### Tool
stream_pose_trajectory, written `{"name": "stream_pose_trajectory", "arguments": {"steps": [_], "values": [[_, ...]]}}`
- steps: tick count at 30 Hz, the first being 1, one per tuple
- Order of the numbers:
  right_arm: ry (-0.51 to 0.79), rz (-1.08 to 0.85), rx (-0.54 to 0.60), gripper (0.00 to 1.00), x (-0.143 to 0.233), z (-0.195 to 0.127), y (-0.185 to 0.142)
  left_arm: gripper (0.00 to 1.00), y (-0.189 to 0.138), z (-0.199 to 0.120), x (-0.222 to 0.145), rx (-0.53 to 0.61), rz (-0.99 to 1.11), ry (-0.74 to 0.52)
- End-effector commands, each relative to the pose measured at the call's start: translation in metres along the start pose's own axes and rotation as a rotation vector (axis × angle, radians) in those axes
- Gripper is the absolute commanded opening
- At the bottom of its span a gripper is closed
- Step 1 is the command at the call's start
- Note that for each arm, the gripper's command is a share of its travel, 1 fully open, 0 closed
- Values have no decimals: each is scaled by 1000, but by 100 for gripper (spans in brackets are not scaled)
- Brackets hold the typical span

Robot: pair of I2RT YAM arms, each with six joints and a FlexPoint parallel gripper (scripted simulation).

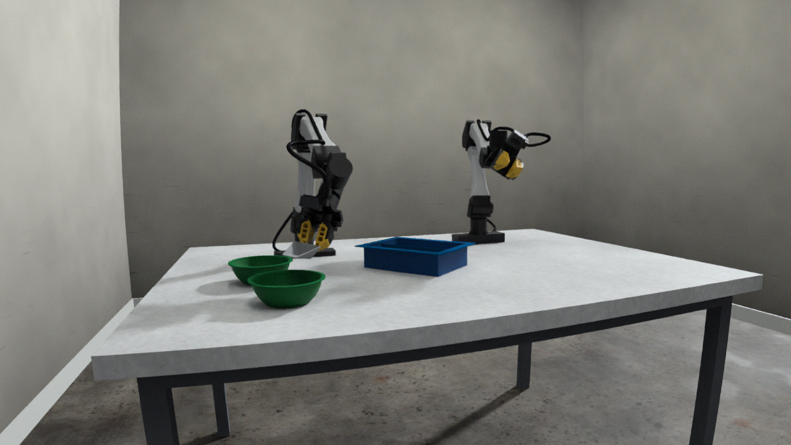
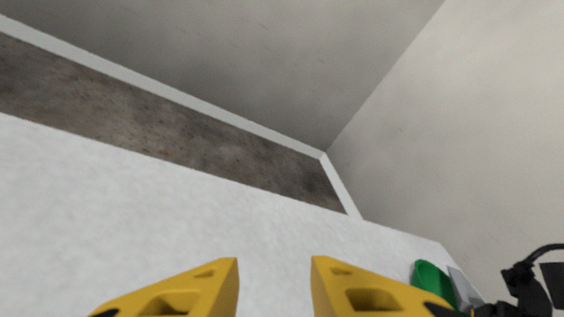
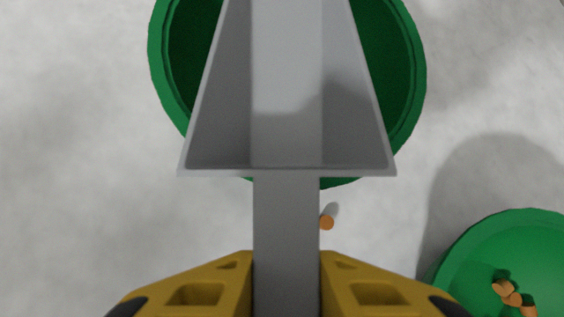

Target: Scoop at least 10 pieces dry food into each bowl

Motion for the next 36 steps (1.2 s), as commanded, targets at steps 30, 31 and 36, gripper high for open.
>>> {"name": "stream_pose_trajectory", "arguments": {"steps": [30,31,36], "values": [[11,18,-60,0,-1,-11,10,28,151,-79,9,-131,577,341],[11,18,-60,0,-1,-11,10,28,151,-77,9,-128,576,333],[29,11,-42,0,-5,-13,6,28,160,-82,1,-199,545,309]]}}
Point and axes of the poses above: on each arm, the point where the finger pads meet when closed, its own z axis out along the fingers, its own x axis across the jaws, y = z × x, the point moved 10 cm from there along -z, back along the fingers, and after that the axes turned 4 degrees about z, right-handed, at the moved point
